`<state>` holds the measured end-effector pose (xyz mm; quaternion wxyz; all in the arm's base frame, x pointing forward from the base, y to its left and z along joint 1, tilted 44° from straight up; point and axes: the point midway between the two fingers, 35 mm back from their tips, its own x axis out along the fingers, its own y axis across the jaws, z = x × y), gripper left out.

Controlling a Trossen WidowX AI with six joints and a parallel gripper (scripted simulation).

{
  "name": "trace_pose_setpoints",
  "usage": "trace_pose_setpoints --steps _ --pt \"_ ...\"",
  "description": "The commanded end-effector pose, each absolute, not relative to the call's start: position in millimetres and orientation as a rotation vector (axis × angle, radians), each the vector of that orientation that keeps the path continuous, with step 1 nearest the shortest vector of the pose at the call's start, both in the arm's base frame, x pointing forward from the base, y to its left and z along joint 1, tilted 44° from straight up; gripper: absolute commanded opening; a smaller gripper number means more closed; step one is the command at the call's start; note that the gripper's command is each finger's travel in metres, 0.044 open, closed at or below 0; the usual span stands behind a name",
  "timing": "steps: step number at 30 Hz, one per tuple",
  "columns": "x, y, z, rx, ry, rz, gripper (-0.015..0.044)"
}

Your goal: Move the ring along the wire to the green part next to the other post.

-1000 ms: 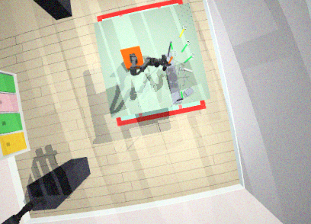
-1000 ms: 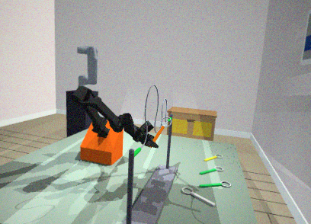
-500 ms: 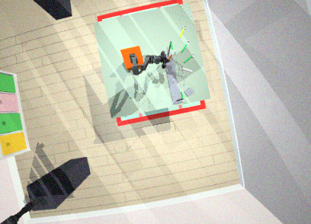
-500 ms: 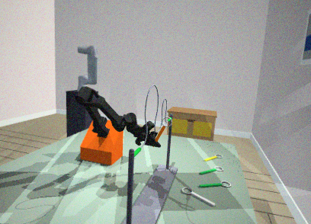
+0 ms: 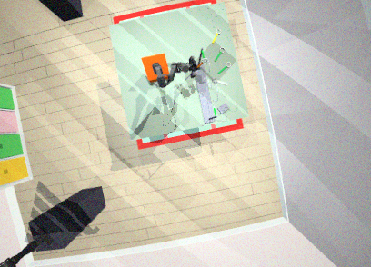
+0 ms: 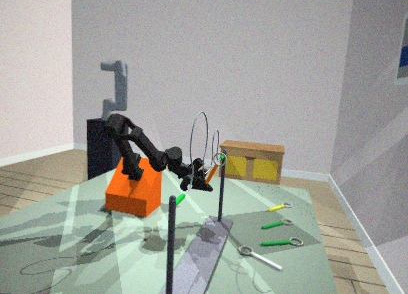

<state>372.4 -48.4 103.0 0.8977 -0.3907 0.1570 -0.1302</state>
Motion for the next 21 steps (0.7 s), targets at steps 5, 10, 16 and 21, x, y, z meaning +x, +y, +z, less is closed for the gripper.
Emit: trace_pose_setpoints --steps 5,10,16,21 --pt "370.9 -42.1 95.0 -0.792 0.332 -0.268 -0.015" --pt "370.9 -38.2 91.2 -0.788 0.332 -0.267 -0.015" --pt "370.8 -33.8 86.8 -0.787 0.332 -0.266 -0.015" --pt "370.8 -30.1 83.3 -0.786 0.331 -0.266 -0.015"
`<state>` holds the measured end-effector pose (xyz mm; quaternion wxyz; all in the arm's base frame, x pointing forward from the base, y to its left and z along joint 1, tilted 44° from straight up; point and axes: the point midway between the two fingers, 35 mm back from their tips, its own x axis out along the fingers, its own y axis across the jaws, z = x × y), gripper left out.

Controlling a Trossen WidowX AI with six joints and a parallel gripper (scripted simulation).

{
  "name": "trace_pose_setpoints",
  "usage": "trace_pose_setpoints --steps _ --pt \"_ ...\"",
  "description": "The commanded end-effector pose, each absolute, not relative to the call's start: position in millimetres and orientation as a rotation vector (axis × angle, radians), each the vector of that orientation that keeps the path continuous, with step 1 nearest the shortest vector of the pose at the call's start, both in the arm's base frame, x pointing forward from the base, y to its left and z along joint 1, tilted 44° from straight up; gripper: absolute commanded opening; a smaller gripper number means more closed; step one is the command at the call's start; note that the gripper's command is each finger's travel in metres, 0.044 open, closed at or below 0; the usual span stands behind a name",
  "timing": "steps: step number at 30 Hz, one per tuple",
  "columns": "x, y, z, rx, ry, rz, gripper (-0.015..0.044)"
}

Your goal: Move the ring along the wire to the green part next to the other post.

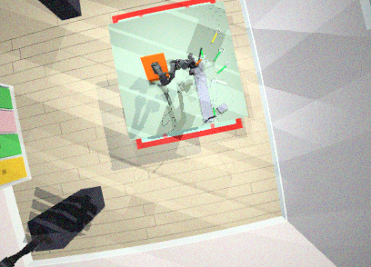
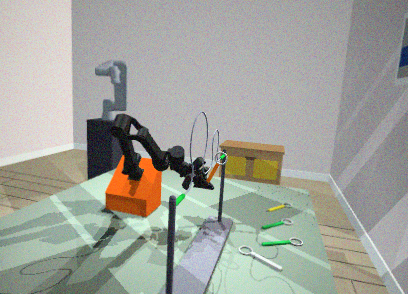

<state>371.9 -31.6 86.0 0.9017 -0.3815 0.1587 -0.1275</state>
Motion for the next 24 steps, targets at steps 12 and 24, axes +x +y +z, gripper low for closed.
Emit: trace_pose_setpoints --steps 12,24 --pt "370.7 -21.5 74.8 -0.786 0.331 -0.265 -0.015" --pt "370.9 -26.1 65.3 -0.786 0.331 -0.265 -0.015"
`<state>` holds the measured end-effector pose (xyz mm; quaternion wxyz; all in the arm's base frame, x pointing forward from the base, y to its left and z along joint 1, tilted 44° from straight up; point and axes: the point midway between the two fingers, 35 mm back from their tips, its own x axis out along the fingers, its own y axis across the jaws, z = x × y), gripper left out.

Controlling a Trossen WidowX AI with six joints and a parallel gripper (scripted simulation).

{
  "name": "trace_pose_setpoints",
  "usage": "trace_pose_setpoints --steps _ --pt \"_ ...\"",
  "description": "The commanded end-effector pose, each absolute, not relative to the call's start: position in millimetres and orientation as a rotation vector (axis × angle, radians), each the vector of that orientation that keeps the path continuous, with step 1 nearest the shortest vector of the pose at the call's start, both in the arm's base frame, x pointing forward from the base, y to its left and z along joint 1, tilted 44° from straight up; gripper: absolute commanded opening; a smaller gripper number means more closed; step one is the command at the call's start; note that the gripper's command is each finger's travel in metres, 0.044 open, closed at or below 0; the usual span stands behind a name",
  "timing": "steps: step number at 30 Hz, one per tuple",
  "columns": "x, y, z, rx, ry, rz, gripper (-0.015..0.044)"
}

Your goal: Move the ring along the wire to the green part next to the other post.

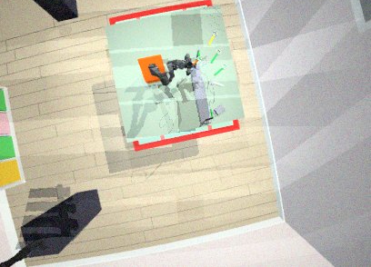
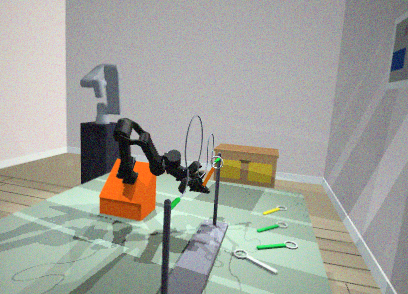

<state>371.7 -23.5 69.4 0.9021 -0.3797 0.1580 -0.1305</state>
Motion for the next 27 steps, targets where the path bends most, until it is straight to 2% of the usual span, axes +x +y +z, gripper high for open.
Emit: trace_pose_setpoints --steps 1,20,27 --pt "370.8 -27.2 64.1 -0.786 0.331 -0.265 -0.015" --pt "370.7 -30.0 61.1 -0.787 0.331 -0.265 -0.015" --pt "371.4 -30.2 62.0 -0.783 0.329 -0.27 0.0034"
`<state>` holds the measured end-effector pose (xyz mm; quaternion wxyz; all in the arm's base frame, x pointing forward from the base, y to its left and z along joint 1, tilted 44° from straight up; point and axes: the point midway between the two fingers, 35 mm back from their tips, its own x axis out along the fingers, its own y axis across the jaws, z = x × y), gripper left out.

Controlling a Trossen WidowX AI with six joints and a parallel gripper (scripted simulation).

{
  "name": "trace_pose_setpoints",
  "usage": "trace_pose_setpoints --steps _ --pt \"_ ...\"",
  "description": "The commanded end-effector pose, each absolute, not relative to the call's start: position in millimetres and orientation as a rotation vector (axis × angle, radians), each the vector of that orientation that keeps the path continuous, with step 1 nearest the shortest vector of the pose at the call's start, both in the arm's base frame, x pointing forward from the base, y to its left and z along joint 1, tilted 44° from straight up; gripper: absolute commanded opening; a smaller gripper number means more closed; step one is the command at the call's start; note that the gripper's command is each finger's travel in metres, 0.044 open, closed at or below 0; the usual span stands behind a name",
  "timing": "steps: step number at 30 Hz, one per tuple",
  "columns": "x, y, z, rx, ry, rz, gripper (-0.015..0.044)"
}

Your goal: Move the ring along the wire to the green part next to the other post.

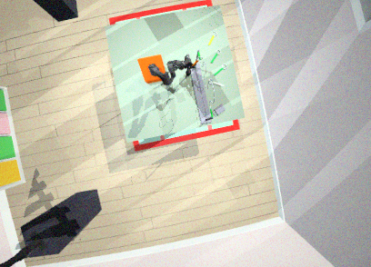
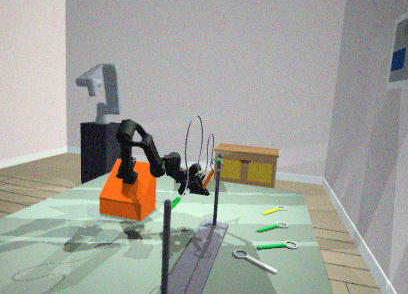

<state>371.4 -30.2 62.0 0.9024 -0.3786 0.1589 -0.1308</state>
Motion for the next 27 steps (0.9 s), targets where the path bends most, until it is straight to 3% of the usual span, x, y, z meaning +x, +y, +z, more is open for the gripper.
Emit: trace_pose_setpoints --steps 1,5,18,27 --pt "371.4 -30.2 62.0 -0.783 0.329 -0.27 0.006" --pt "369.6 -29.2 62.5 -0.783 0.329 -0.27 0.016" --pt "325.6 -12.4 69.9 -0.786 0.333 -0.264 0.016" --pt "324.9 -12.2 70.0 -0.786 0.333 -0.264 0.016"
